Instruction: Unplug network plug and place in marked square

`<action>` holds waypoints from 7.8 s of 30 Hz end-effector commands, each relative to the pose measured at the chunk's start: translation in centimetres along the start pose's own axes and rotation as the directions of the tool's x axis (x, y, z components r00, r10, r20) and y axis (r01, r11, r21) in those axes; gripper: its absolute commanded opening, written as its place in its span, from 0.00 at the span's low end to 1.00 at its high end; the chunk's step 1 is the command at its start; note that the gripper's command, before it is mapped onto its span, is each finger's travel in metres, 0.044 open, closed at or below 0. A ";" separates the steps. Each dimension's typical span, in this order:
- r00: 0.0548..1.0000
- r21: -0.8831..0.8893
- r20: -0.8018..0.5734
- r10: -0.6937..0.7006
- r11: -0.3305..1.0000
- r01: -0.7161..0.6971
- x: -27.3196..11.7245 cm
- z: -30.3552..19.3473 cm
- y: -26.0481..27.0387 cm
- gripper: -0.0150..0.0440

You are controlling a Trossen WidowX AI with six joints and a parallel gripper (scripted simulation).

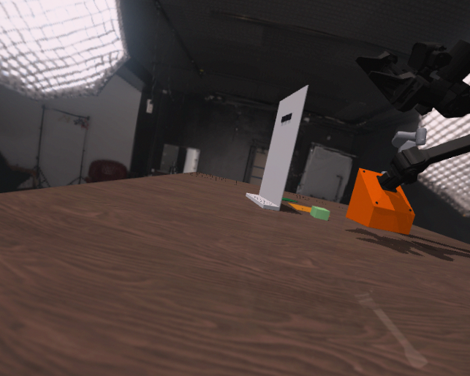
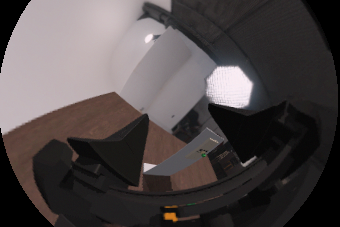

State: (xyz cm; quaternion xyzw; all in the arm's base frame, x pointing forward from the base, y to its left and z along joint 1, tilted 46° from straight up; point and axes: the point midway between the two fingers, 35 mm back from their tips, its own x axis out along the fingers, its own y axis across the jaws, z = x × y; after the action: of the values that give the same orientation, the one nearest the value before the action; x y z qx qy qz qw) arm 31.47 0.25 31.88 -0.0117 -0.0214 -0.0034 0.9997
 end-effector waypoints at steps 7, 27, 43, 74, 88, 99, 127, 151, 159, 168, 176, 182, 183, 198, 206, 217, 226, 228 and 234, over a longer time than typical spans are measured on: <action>1.000 -0.077 -0.011 -0.005 0.997 0.004 1.7 -2.4 -0.8 0.62; 0.998 -0.353 -0.057 -0.011 0.936 -0.010 4.4 -11.5 -4.3 0.52; 0.996 -0.526 -0.085 -0.029 0.850 -0.020 3.0 -18.0 -7.0 0.52; 0.993 -0.666 -0.103 -0.049 0.745 -0.032 1.7 -22.2 -8.5 0.52; 0.994 -0.674 -0.094 -0.056 0.738 -0.022 4.0 -22.0 -8.2 0.52; 0.994 -0.682 -0.086 -0.061 0.731 -0.014 5.6 -21.7 -7.8 0.52; 0.994 -0.682 -0.086 -0.062 0.731 -0.014 5.2 -21.8 -7.9 0.25; 0.994 -0.682 -0.087 -0.061 0.731 -0.014 3.7 -21.9 -8.0 0.25; 0.994 -0.682 -0.087 -0.061 0.731 -0.015 3.2 -22.0 -8.1 0.25; 0.994 -0.682 -0.088 -0.061 0.731 -0.015 2.6 -22.2 -8.3 0.25; 0.994 -0.683 -0.092 -0.061 0.731 -0.018 2.0 -22.2 -8.4 0.25; 0.994 -0.682 -0.096 -0.061 0.731 -0.021 1.6 -22.3 -8.4 0.25; 0.993 -0.682 -0.097 -0.061 0.731 -0.022 1.5 -22.3 -8.5 0.25; 0.992 -0.681 -0.111 -0.059 0.731 -0.033 0.4 -22.6 -8.7 0.25; 0.991 -0.681 -0.118 -0.059 0.731 -0.038 -0.1 -22.7 -8.9 0.25; 0.990 -0.680 -0.127 -0.058 0.732 -0.045 -0.8 -22.8 -9.1 0.25; 0.991 -0.677 -0.120 -0.061 0.735 -0.037 -0.9 -21.9 -10.2 0.25; 0.991 -0.678 -0.117 -0.061 0.735 -0.035 -1.1 -21.6 -10.6 0.25; 0.992 -0.679 -0.108 -0.061 0.733 -0.029 -1.5 -20.6 -11.6 0.25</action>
State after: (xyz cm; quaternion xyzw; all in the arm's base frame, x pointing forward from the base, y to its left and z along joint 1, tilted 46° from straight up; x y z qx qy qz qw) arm 31.01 -11.19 10.63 -0.3715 0.0496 -0.0191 0.9269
